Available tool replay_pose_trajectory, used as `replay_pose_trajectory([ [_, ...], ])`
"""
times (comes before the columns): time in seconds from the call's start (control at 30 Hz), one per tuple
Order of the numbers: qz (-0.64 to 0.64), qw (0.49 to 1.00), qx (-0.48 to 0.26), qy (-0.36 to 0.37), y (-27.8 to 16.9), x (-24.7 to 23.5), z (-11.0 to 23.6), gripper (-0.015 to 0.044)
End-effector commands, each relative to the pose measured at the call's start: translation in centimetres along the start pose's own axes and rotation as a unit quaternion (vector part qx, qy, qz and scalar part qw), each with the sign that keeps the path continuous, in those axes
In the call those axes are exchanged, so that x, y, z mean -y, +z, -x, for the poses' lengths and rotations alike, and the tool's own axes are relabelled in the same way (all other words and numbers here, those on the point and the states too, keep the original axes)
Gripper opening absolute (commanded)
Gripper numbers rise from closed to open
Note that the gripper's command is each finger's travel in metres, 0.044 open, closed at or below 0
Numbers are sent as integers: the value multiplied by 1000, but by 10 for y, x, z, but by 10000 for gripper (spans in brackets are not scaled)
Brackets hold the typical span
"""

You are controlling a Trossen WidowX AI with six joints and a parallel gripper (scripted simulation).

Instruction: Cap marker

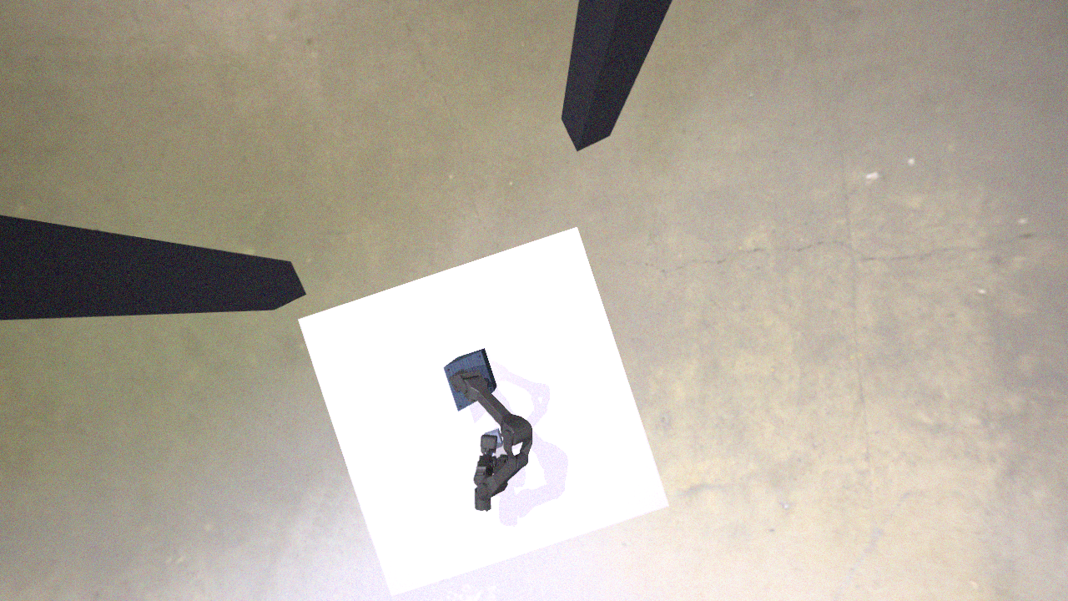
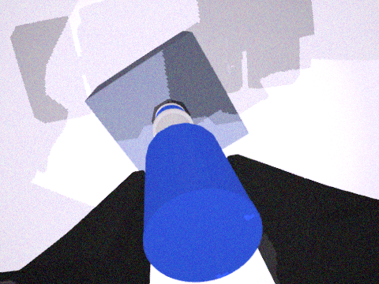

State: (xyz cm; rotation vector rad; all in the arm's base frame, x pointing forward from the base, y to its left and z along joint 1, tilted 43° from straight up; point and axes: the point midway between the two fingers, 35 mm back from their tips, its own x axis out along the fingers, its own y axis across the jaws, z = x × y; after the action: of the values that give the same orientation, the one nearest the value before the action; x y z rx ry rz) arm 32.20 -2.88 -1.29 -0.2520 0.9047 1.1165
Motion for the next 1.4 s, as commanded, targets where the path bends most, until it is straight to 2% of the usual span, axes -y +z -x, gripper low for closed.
replay_pose_trajectory([
  [0.0,-3,1000,3,1,0,0,-7,0],
  [0.53,-3,1000,4,1,1,-2,-33,0],
  [0.87,-3,1000,4,1,1,-2,-34,0],
  [1.37,-1,1000,1,1,0,-2,-33,394],
])
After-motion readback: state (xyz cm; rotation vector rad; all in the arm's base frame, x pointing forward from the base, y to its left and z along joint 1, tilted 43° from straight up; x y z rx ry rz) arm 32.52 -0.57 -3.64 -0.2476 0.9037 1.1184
